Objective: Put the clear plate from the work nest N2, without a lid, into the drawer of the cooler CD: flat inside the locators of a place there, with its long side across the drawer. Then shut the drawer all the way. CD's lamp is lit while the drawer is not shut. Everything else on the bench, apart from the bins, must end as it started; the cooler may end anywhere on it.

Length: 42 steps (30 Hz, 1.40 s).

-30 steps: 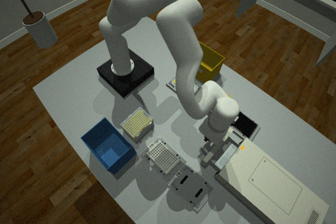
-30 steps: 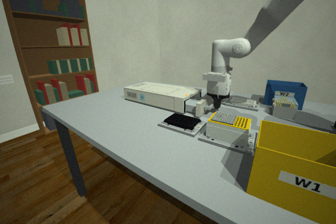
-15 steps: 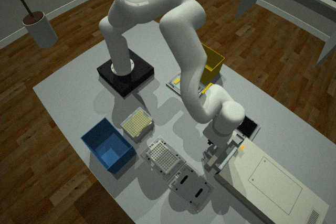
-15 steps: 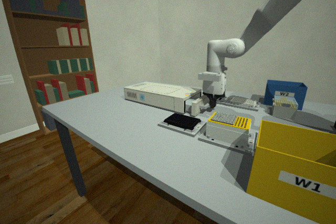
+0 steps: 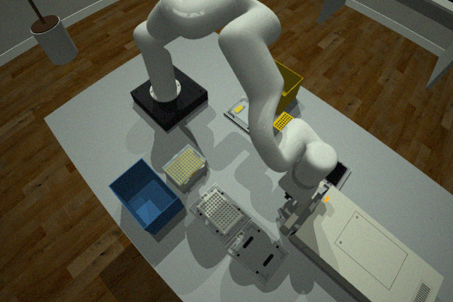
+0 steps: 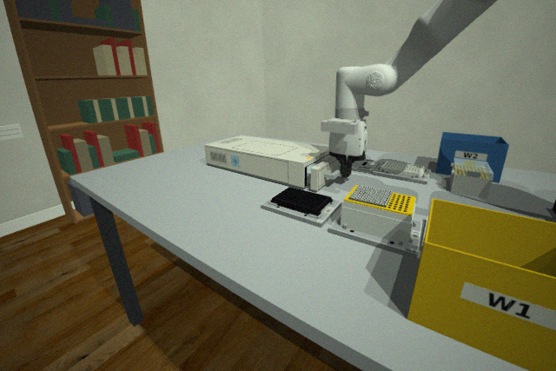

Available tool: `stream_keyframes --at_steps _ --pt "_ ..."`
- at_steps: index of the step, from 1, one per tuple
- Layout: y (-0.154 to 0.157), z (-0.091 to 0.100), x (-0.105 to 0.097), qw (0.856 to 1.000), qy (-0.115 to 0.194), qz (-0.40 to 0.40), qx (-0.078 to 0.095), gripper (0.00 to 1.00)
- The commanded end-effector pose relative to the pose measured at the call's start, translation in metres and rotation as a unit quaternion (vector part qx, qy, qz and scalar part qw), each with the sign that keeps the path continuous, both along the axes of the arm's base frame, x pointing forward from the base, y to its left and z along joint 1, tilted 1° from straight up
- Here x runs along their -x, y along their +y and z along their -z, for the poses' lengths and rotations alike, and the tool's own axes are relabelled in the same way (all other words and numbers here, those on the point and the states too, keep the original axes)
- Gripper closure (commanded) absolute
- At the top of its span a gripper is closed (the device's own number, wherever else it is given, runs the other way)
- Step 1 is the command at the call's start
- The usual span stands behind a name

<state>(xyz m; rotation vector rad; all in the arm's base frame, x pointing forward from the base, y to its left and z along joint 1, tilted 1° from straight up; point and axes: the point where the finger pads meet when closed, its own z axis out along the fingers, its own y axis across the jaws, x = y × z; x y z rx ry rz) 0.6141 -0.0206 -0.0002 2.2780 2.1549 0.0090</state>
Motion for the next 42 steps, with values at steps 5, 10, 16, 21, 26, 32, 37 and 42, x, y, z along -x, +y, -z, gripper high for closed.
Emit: stream_keyframes --at_steps 5,10,16,21,26,32,37,42 --pt "0.0 -0.002 -0.009 1.0 -0.002 0.0 -0.007 1.0" --pt "-0.001 -0.002 -0.017 1.0 -0.002 0.0 -0.007 1.0" --pt "-0.001 -0.002 -0.02 1.0 -0.002 0.0 -0.007 1.0" --pt "-0.001 -0.002 -0.015 1.0 -0.002 0.0 -0.007 1.0" --pt "0.0 -0.002 -0.007 1.0 -0.002 0.0 -0.007 1.0" --pt "0.0 -0.002 0.003 1.0 -0.002 0.0 -0.007 1.0" --pt "0.0 -0.002 0.008 1.0 -0.002 0.0 -0.007 1.0" --pt "0.001 -0.002 0.017 1.0 -0.002 0.0 -0.007 1.0"
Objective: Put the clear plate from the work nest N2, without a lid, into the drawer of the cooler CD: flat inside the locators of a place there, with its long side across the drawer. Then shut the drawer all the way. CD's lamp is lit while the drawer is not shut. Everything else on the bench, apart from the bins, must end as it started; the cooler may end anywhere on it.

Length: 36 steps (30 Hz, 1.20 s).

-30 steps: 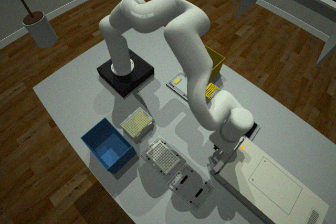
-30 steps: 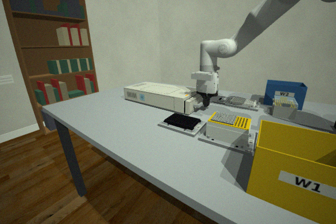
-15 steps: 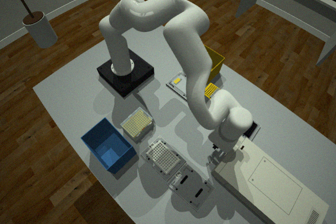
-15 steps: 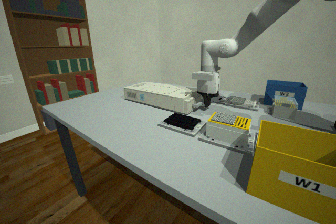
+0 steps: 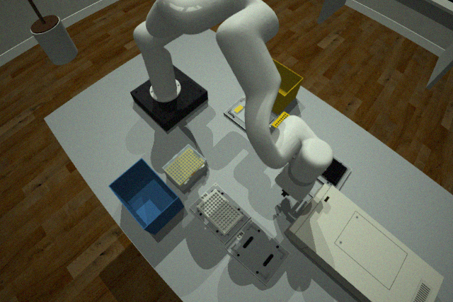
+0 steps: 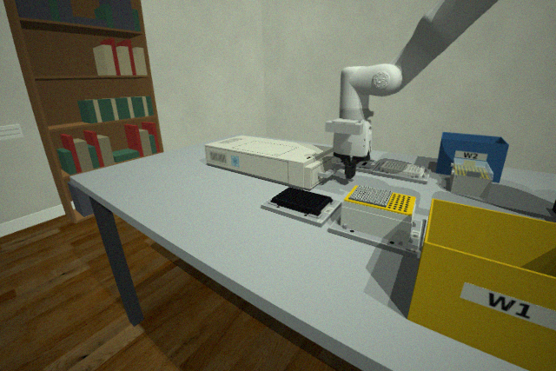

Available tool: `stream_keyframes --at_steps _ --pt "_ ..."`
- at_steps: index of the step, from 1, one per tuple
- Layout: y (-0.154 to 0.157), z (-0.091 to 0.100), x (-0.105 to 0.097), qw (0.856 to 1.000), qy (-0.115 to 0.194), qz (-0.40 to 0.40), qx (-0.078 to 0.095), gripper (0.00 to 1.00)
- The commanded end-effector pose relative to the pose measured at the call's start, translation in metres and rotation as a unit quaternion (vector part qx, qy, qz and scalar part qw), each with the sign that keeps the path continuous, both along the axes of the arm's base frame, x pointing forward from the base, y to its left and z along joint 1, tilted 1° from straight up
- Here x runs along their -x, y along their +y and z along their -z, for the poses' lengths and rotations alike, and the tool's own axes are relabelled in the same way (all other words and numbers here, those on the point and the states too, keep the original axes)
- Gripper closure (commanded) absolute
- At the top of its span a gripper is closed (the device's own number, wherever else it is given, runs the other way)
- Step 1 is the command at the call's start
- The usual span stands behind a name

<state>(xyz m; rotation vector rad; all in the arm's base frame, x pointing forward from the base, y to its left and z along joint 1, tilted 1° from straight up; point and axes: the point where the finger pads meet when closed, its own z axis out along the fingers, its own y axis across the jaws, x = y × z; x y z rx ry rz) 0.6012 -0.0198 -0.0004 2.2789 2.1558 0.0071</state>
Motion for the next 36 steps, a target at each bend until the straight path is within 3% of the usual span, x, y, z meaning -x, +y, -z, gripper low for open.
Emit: stream_keyframes --at_steps 1,9,23,36 --pt "0.0 -0.002 0.005 1.0 -0.003 0.0 -0.007 1.0" --pt "0.001 -0.002 0.019 1.0 -0.003 0.0 -0.007 1.0" --pt "0.001 -0.002 0.02 1.0 -0.003 0.0 -0.007 1.0" --pt "0.001 -0.02 0.021 1.0 -0.003 0.0 -0.007 1.0"
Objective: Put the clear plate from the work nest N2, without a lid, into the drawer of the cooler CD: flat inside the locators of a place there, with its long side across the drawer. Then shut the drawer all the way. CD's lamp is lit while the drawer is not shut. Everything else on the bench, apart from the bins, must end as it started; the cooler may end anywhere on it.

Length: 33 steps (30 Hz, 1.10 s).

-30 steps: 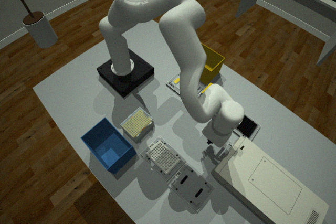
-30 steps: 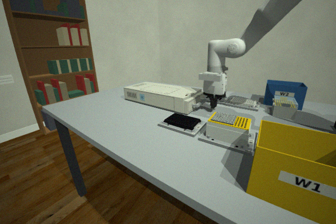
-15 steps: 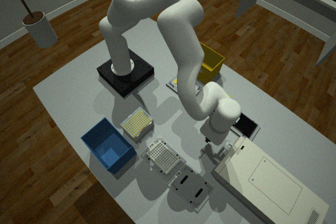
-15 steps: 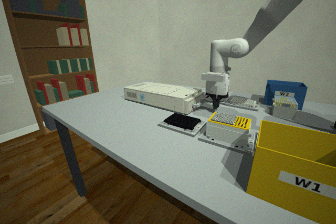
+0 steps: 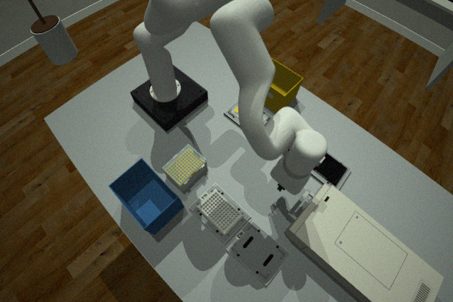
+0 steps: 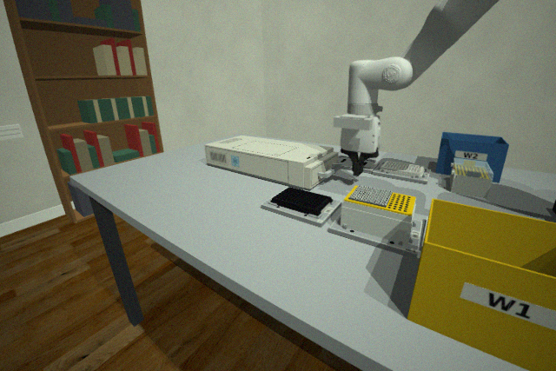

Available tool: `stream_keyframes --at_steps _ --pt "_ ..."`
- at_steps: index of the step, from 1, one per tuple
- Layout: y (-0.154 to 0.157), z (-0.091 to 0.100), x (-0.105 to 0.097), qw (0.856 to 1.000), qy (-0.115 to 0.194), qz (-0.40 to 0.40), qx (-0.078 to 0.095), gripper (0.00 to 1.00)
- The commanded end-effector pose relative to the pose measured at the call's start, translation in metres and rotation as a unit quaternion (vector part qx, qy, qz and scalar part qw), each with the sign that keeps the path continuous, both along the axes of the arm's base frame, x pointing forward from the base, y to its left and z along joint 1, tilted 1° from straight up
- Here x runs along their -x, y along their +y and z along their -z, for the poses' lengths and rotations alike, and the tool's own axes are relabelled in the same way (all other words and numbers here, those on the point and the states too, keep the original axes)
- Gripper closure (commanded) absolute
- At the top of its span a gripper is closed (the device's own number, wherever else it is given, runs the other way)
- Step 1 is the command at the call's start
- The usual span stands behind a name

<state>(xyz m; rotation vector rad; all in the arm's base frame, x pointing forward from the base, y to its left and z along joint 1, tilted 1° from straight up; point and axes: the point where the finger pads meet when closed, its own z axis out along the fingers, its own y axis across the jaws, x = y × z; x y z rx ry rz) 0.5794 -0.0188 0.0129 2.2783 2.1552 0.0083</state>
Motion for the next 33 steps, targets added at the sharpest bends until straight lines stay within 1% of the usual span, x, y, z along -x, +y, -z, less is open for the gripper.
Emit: stream_keyframes --at_steps 1,33 --pt "0.0 -0.008 -0.001 1.0 -0.002 0.0 -0.007 1.0" --pt "-0.001 -0.055 -0.001 1.0 -0.002 0.0 -0.007 1.0"
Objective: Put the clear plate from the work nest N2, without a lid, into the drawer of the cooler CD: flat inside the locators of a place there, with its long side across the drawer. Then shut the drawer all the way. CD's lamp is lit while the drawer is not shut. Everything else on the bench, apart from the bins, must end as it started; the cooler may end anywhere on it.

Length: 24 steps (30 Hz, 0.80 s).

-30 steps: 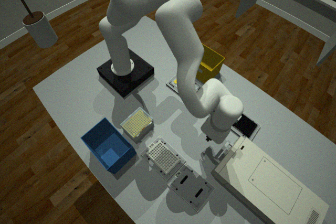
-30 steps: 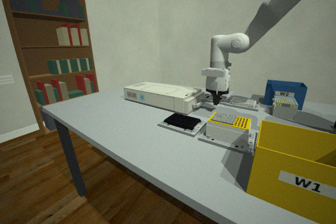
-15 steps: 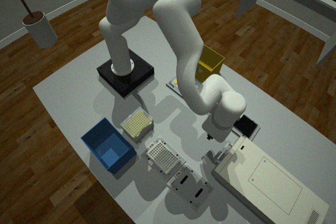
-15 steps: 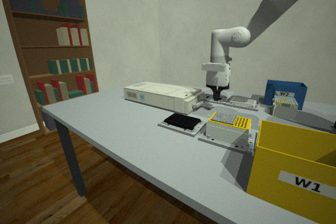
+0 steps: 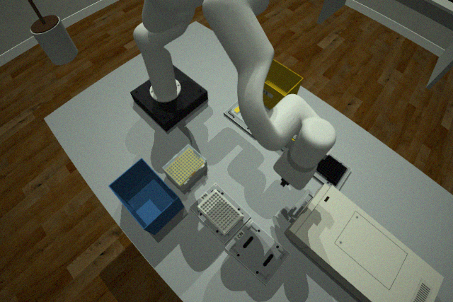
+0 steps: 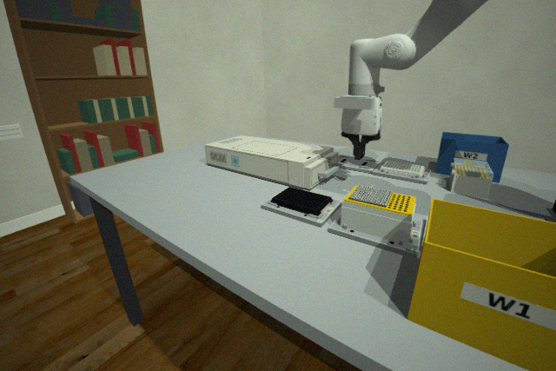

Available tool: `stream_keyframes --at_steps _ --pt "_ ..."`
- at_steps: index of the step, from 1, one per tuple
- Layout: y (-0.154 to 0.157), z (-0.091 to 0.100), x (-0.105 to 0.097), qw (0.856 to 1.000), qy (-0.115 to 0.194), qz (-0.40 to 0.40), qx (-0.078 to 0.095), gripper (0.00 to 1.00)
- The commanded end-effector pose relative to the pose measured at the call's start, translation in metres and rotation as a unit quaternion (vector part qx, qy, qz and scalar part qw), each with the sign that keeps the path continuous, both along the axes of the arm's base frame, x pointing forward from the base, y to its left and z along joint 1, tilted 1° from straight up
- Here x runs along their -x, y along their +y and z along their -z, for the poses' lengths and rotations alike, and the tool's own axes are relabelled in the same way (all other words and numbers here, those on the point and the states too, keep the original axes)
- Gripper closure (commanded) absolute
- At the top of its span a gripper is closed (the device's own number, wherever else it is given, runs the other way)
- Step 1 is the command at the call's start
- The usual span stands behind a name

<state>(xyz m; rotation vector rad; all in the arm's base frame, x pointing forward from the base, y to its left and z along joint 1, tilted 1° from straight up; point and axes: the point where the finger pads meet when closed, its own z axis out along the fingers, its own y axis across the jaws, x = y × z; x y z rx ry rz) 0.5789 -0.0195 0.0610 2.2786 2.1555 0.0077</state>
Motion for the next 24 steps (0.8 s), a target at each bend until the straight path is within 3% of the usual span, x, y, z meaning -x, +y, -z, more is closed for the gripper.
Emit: stream_keyframes --at_steps 1,24 --pt "0.0 -0.009 -0.001 1.0 -0.002 0.0 -0.007 1.0" --pt "-0.001 -0.044 -0.001 1.0 -0.002 0.0 -0.007 1.0"
